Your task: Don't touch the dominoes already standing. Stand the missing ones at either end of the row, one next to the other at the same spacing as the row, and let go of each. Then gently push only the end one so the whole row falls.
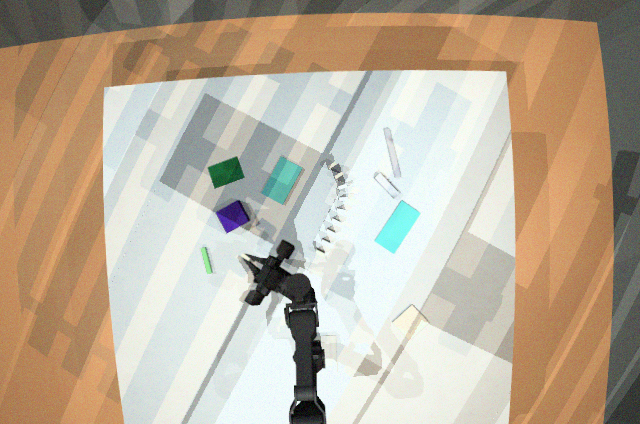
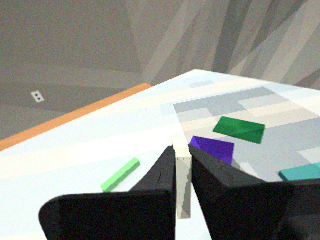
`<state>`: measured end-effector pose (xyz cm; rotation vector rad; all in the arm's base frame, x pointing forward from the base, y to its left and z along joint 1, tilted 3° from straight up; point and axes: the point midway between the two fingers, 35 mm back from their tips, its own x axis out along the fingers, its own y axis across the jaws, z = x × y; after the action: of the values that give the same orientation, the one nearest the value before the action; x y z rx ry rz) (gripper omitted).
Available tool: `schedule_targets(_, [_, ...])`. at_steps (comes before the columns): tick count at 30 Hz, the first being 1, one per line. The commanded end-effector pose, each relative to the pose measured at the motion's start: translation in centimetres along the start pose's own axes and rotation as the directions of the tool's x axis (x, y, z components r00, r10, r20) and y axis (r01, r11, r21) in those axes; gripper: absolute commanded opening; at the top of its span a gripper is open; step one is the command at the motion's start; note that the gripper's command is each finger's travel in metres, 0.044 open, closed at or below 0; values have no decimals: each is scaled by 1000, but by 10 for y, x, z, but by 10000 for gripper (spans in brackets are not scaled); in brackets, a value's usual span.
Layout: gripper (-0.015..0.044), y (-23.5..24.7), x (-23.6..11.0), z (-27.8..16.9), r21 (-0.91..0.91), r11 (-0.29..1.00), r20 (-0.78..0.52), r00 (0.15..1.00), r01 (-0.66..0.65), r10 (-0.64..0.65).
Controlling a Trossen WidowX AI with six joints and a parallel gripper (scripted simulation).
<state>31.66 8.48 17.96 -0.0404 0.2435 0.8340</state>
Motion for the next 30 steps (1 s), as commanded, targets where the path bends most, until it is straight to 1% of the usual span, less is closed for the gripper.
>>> schedule_targets(1, [26,8,-9,-3,-21,1000,48,999,-18,19])
schedule_targets(15, [26,35,-35,-14,-128,989,165,982,-70,91])
schedule_targets(30, [26,36,-36,-15,-133,988,169,981,-73,95])
